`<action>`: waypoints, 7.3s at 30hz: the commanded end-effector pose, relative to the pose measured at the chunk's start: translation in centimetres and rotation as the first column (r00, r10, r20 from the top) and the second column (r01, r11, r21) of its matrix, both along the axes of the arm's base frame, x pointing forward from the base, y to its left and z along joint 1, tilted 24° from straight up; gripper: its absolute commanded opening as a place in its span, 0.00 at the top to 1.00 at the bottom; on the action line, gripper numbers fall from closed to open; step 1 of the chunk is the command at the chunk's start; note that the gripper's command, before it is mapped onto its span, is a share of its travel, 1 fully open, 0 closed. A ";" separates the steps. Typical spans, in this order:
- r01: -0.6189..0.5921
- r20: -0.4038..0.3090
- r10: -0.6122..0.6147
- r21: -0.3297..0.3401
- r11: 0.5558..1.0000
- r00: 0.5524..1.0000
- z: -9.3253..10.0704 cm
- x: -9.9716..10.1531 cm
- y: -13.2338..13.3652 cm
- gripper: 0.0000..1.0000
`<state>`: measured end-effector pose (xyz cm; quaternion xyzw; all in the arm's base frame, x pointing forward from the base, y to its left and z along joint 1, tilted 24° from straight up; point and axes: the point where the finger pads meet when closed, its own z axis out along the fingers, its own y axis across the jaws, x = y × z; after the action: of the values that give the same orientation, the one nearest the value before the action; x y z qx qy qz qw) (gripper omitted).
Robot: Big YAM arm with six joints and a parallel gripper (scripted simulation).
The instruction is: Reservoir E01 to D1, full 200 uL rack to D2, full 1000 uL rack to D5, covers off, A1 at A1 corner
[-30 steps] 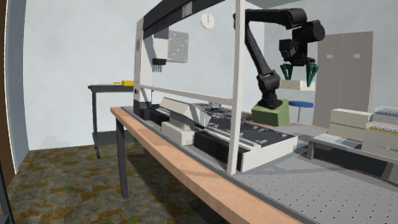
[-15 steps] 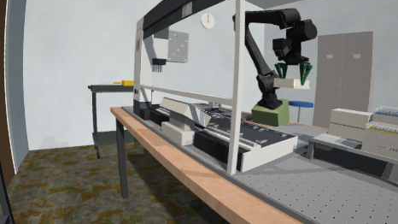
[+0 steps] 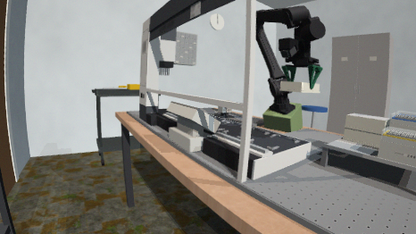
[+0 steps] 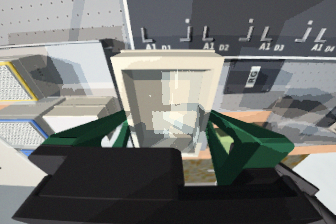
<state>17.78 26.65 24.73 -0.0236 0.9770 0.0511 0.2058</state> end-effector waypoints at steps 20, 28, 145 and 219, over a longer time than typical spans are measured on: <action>-0.024 0.035 0.023 0.040 0.999 0.999 4.3 4.9 1.5 1.00; -0.024 0.038 0.023 0.040 0.999 0.999 5.1 6.7 1.6 1.00; -0.029 0.009 0.029 -0.006 1.000 1.000 1.5 14.2 1.7 1.00; -0.025 0.032 0.025 0.016 1.000 0.999 -5.9 18.4 3.2 1.00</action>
<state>35.45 29.07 16.87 -0.0334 0.9775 0.0457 0.2032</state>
